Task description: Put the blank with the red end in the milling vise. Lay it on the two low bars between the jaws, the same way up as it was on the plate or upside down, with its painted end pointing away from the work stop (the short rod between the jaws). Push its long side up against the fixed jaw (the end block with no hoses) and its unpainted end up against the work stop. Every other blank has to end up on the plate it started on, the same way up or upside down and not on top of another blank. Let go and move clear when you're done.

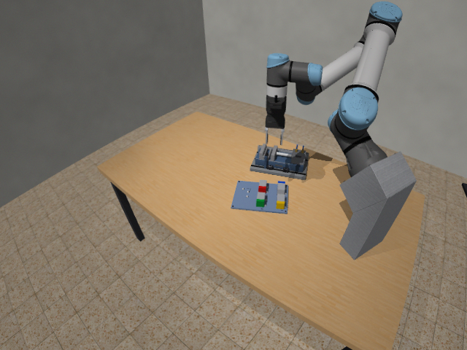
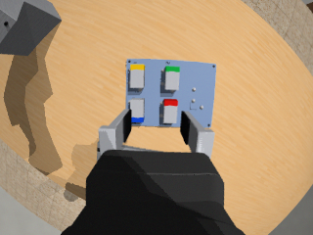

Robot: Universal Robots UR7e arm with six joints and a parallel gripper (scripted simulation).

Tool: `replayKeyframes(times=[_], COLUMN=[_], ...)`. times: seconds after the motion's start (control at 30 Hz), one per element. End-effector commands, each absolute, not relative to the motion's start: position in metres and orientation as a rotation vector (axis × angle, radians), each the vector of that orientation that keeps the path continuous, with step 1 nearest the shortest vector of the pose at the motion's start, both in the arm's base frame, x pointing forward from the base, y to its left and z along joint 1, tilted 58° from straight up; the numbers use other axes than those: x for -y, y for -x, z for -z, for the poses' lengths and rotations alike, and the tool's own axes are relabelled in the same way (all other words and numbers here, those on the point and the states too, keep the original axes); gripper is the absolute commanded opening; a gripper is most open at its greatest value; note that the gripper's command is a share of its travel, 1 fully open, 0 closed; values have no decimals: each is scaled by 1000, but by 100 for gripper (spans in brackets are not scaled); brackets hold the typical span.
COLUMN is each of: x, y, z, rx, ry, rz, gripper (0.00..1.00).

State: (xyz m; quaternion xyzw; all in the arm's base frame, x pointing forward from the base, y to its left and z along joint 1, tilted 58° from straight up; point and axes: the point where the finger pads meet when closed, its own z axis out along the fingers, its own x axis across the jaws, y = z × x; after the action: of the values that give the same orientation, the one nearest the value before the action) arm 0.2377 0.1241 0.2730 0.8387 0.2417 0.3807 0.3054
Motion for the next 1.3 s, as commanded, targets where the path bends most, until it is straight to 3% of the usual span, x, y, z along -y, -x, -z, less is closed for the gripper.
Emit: replayKeyframes(times=[0.0, 0.53, 0.7, 1.27], x=[-124, -123, -87, -81], y=[-238, -239, -253, -255], z=[-273, -274, -319, -325], rx=[-639, -639, -639, -639], ry=[-2220, -2220, -2220, -2220], rz=[-1009, -1009, -1009, -1009], gripper=[100, 100, 100, 100])
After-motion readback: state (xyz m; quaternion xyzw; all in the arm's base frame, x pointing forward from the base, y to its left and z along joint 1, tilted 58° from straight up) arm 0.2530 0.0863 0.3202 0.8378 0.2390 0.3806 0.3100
